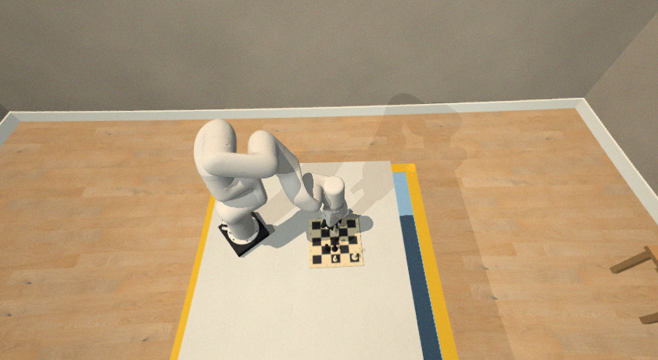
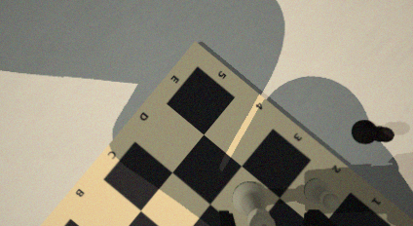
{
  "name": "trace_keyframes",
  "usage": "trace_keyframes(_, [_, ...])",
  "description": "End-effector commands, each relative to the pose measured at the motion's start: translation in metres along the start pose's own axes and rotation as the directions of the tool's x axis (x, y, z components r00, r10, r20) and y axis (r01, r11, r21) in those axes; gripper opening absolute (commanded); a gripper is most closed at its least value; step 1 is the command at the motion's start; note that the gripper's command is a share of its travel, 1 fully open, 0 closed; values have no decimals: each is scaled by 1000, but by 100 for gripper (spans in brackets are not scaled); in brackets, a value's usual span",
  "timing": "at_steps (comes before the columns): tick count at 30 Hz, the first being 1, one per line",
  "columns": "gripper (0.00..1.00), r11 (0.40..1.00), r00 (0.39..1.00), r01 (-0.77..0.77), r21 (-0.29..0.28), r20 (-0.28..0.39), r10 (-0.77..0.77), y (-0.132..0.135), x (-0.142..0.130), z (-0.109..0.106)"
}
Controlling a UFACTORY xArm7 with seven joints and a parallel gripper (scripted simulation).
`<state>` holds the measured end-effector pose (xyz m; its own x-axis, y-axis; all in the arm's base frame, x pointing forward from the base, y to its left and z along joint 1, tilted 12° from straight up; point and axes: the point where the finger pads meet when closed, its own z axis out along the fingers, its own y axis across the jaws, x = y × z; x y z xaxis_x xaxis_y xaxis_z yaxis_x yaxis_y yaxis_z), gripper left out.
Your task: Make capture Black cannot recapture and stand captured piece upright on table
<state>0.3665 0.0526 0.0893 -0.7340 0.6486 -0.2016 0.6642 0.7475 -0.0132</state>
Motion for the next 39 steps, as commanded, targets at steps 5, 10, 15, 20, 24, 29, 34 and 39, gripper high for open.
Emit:
trace_keyframes(5, [43,1000,1000,0,-2,2,0,1,-1,-1])
trace_keyframes(10, [43,1000,1000,0,-2,2,0,1,-1,-1])
trace_keyframes(15, [43,1000,1000,0,-2,2,0,1,-1,-1])
trace_keyframes(20, [43,1000,1000,0,-2,2,0,1,-1,-1])
trace_keyframes(24, [43,1000,1000,0,-2,2,0,1,-1,-1])
trace_keyframes(29, [43,1000,1000,0,-2,2,0,1,-1,-1])
trace_keyframes(34, [43,1000,1000,0,-2,2,0,1,-1,1])
trace_keyframes(39, [43,1000,1000,0,-2,2,0,1,-1,11])
